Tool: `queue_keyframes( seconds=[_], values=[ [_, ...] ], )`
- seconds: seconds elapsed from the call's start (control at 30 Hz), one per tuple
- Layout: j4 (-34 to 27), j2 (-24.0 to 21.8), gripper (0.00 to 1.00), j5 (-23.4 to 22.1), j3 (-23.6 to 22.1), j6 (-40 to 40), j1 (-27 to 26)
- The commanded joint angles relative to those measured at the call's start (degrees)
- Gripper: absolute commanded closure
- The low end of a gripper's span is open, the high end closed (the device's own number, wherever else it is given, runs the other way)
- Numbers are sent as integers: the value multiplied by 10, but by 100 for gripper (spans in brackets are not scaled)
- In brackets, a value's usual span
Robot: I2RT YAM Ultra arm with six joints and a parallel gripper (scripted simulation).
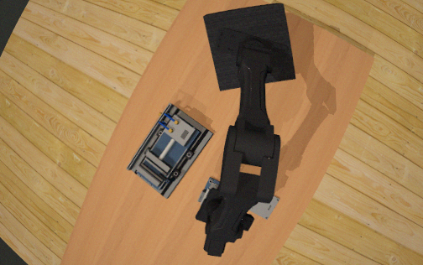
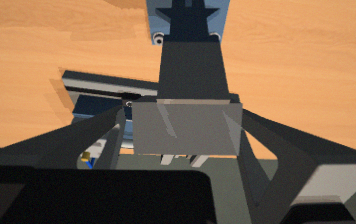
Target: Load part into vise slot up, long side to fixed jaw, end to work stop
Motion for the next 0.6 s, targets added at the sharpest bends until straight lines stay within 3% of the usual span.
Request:
queue_keyframes(
  seconds=[0.0, 0.5, 0.57],
  values=[
    [16, -26, 19, -34, -11, -16, -16],
    [44, -41, 19, -133, -20, -52, -54],
    [46, -40, 19, -149, -39, -56, -60]
  ],
)
